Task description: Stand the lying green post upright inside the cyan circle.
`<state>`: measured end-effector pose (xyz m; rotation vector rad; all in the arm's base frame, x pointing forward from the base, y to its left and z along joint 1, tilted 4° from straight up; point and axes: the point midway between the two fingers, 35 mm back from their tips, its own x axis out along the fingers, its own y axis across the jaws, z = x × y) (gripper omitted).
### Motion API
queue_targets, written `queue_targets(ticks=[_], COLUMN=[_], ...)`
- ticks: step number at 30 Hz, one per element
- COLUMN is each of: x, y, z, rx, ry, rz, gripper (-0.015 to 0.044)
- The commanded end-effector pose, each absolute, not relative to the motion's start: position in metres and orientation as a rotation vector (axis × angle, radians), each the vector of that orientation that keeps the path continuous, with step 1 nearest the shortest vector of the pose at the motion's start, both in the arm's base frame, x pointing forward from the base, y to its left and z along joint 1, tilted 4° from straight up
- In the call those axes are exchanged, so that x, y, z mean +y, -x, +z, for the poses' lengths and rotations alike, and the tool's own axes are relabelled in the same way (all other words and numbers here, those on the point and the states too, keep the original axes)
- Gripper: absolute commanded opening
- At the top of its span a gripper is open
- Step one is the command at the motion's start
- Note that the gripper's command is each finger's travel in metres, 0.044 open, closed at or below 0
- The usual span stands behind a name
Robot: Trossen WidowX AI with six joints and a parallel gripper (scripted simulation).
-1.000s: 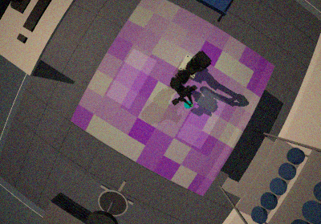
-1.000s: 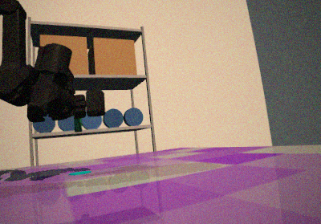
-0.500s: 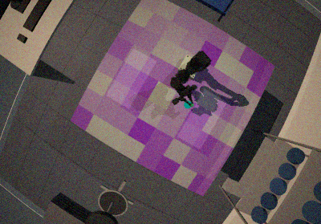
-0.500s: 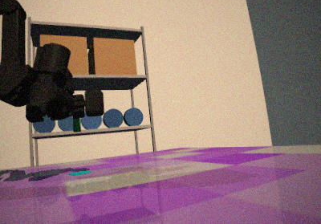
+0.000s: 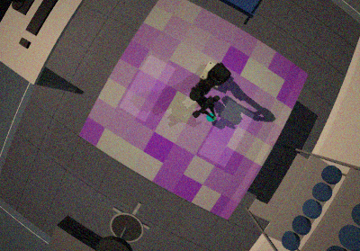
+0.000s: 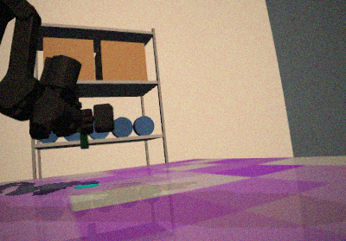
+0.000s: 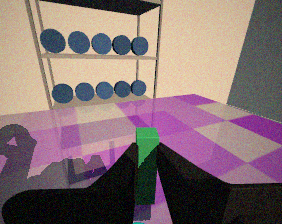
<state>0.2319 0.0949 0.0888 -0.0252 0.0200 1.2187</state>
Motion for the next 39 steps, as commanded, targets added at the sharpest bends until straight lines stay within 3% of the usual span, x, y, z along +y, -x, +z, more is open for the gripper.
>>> queue_targets(ticks=[1,39], x=[0.095,0.105], y=[-0.234,-0.23], z=[0.08,0.0], rx=[0.017,0.029], ry=[0.036,0.094], rz=[1.221,1.253], gripper=[0.0023,0.0023])
